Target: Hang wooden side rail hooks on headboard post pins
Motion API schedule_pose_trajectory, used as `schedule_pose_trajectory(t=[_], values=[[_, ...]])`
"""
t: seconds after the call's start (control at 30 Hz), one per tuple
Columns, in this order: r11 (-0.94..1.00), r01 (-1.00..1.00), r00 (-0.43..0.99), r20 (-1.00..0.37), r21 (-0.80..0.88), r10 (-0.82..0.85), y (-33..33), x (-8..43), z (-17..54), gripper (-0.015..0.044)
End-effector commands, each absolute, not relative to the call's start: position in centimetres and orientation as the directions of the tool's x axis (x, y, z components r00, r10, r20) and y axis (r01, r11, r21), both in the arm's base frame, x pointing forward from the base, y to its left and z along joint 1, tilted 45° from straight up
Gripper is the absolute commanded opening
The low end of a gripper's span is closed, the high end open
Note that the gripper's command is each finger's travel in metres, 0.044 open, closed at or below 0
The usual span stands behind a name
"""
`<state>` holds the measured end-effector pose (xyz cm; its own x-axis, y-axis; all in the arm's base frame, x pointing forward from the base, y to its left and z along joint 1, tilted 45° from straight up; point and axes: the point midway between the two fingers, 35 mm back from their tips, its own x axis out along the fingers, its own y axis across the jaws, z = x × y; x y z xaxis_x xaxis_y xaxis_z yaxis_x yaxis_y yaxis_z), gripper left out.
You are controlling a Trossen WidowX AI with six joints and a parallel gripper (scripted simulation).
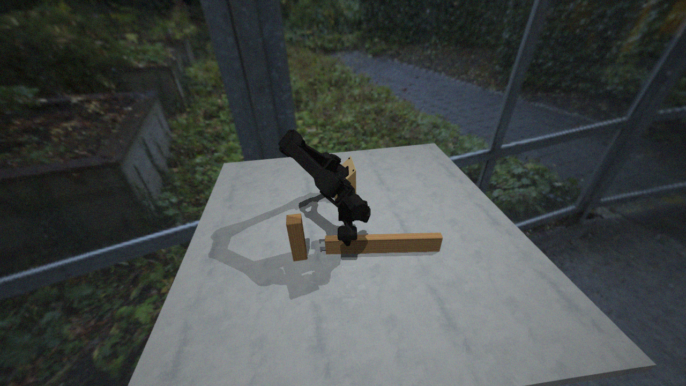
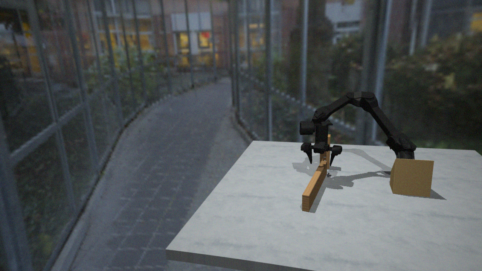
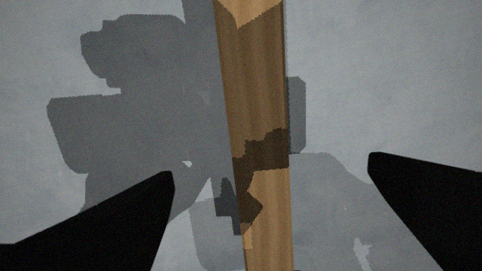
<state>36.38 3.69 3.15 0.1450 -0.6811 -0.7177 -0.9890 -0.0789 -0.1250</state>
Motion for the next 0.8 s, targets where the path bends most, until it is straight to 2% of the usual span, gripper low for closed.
schedule_pose_trajectory(t=[0.0, 0.77], values=[[-0.084, -0.990, 0.141, -0.713, -0.115, -0.686, 3.1, 36.3, 2.4, 0.0440], [-0.085, -0.990, 0.141, -0.712, -0.115, -0.688, 0.6, 36.8, -0.2, 0.0440]])
